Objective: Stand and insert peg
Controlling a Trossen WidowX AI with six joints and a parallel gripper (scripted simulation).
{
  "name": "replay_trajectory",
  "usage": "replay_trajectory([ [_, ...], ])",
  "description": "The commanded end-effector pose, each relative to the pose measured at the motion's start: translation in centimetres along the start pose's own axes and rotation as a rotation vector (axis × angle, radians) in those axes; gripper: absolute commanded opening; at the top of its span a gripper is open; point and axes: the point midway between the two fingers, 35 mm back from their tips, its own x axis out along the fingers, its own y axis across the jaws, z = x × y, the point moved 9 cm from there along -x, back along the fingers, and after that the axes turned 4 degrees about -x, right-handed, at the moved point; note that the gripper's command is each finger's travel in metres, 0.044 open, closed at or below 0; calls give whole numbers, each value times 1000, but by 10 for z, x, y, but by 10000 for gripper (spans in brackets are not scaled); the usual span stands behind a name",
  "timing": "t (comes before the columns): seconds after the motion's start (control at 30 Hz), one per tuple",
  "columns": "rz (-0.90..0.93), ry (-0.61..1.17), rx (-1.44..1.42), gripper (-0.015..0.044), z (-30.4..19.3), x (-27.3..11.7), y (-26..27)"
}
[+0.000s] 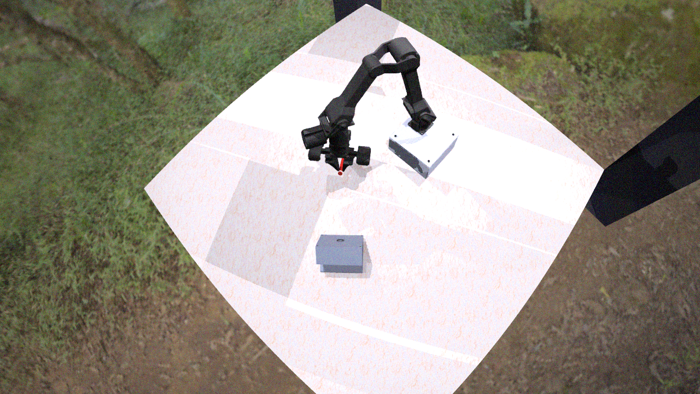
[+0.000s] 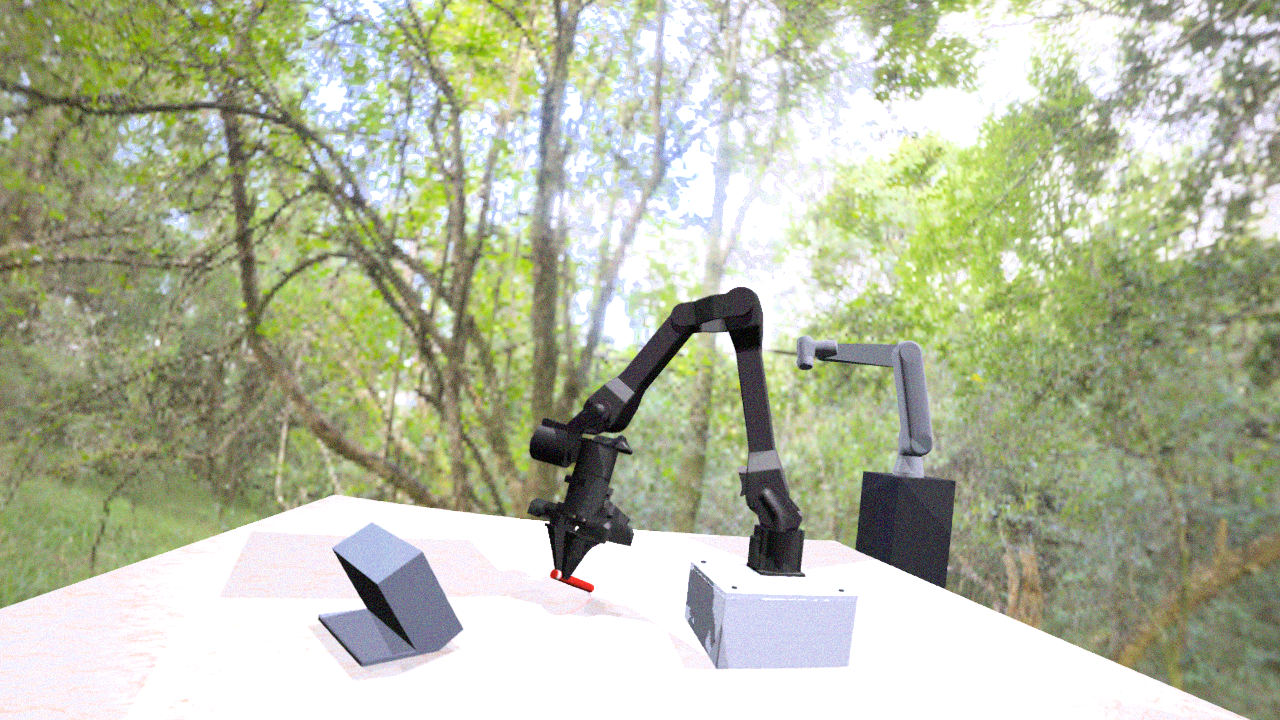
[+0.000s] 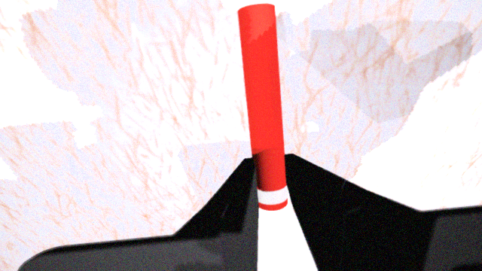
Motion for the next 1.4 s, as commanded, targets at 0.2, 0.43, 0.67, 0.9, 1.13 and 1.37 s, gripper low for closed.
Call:
replay_trajectory([
  [0.2, 10, 84, -4, 51, 11, -6, -1],
  [0.43, 14, 144, -4, 51, 20, -9, -1],
  [0.67, 18, 203, -5, 51, 29, -11, -2],
  [0.9, 23, 263, -5, 51, 38, -12, -2],
  [1.13, 27, 323, -5, 51, 47, -14, -3],
  [1.37, 31, 383, -5, 51, 56, -14, -4],
])
